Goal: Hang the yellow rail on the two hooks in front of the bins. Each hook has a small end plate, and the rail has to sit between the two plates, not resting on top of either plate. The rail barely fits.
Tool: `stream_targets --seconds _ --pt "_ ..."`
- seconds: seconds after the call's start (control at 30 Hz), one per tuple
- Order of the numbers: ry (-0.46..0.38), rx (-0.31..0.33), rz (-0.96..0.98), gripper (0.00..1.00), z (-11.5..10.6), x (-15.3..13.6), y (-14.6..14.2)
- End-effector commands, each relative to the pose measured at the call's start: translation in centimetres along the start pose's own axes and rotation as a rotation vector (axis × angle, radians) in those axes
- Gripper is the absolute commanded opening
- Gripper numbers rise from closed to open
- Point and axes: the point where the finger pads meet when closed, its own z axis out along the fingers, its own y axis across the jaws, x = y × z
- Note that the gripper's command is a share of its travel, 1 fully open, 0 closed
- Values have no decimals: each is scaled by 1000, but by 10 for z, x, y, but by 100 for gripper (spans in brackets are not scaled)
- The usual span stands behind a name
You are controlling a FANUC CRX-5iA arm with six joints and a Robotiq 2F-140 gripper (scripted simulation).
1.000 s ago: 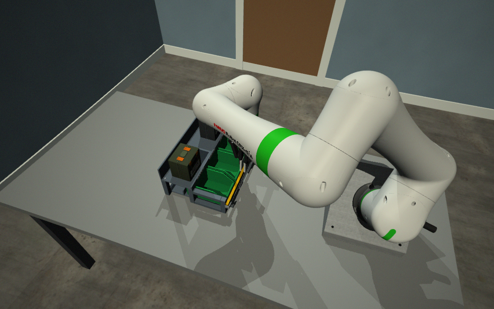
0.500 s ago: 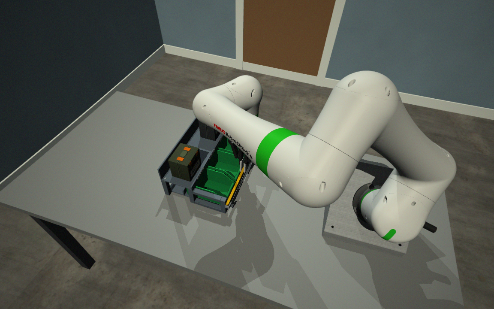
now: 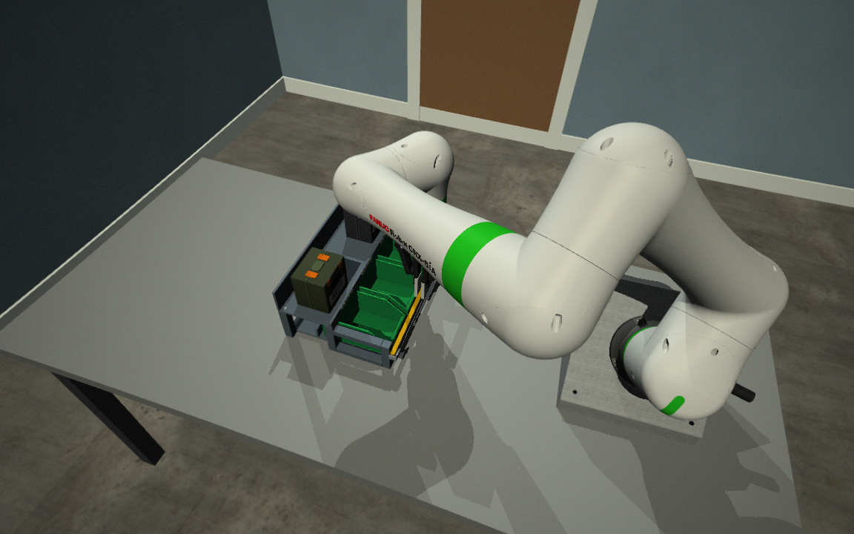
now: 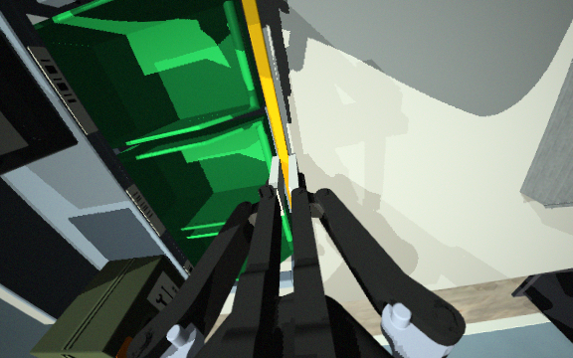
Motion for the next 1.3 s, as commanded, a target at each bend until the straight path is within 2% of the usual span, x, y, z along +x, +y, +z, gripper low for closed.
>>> stream_targets --seconds 0.0,0.07,0.1,1.27 --pt "0 0 0 0 0 0 0" --pt "0 0 0 0 0 0 0" --pt "0 0 0 30 0 0 0" --pt "0 0 0 30 0 0 0"
